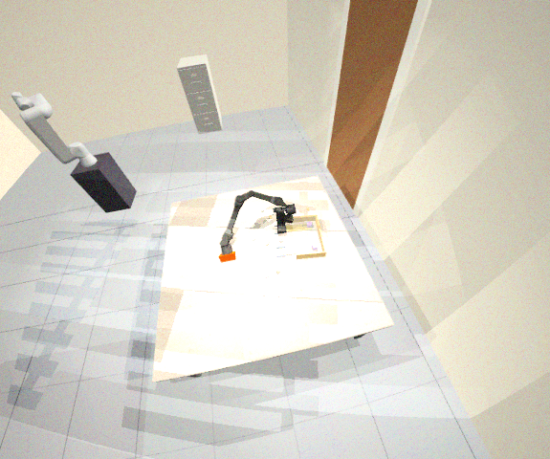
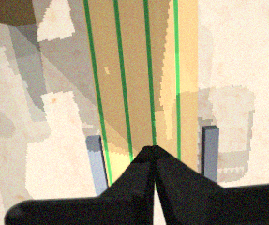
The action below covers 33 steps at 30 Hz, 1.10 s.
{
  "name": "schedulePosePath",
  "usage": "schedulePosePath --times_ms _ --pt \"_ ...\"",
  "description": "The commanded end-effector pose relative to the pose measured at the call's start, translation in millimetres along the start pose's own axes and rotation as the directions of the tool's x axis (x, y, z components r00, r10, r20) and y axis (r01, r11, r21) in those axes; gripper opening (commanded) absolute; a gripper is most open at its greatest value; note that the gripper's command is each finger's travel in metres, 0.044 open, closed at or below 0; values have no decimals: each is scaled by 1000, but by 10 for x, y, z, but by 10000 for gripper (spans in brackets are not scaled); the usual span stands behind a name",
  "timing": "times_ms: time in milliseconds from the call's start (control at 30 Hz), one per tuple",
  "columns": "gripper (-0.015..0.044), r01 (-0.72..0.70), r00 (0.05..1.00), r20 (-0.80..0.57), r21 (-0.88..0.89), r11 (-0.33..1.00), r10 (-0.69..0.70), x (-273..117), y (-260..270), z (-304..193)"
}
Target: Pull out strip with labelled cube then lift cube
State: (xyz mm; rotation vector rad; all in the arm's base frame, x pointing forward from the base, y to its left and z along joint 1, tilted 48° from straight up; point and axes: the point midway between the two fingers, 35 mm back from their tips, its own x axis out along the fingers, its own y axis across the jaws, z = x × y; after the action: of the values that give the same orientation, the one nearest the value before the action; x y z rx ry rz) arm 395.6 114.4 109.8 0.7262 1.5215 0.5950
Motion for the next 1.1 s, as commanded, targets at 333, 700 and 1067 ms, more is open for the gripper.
schedulePosePath --times_ms 333,700,1067 --pt "0 -2 1000 -8 -1 1000 2 55 10 -64" --pt "0 -2 1000 -9 0 1000 2 58 -1 -231" --pt "0 -2 1000 -9 0 1000 2 63 -5 -394"
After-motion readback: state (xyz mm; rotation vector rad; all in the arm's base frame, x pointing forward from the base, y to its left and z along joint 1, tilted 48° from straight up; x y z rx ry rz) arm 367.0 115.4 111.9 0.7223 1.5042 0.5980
